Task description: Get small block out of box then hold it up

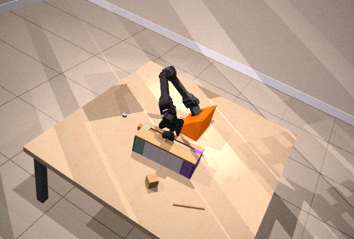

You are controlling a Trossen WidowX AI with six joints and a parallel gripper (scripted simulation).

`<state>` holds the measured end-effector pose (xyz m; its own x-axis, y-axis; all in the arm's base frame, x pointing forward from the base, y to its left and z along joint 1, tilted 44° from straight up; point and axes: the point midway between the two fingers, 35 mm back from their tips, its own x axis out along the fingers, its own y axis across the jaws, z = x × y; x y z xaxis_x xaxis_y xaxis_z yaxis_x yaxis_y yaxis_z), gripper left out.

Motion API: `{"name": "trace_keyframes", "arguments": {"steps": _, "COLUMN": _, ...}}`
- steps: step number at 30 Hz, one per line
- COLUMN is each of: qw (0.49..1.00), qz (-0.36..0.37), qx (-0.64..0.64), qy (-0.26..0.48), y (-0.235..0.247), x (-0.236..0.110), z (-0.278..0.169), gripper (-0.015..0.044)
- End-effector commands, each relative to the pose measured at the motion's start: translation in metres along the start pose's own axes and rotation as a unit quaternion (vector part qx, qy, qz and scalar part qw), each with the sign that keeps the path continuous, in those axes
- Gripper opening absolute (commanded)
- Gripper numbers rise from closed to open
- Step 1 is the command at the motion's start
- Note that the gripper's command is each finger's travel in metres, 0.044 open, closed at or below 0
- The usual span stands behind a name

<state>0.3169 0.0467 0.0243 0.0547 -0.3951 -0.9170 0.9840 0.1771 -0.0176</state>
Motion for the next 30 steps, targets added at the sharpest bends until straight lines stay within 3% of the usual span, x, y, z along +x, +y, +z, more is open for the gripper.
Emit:
{"name": "trace_keyframes", "arguments": {"steps": 1, "qw": 1.000, "qz": -0.010, "qx": -0.002, "qy": 0.001, "y": -0.004, "x": 0.010, "z": -0.012, "gripper": 0.0400}}
{"name": "trace_keyframes", "arguments": {"steps": 30, "qw": 1.000, "qz": -0.009, "qx": -0.002, "qy": 0.003, "y": -0.005, "x": 0.039, "z": -0.095, "gripper": 0.0400}}
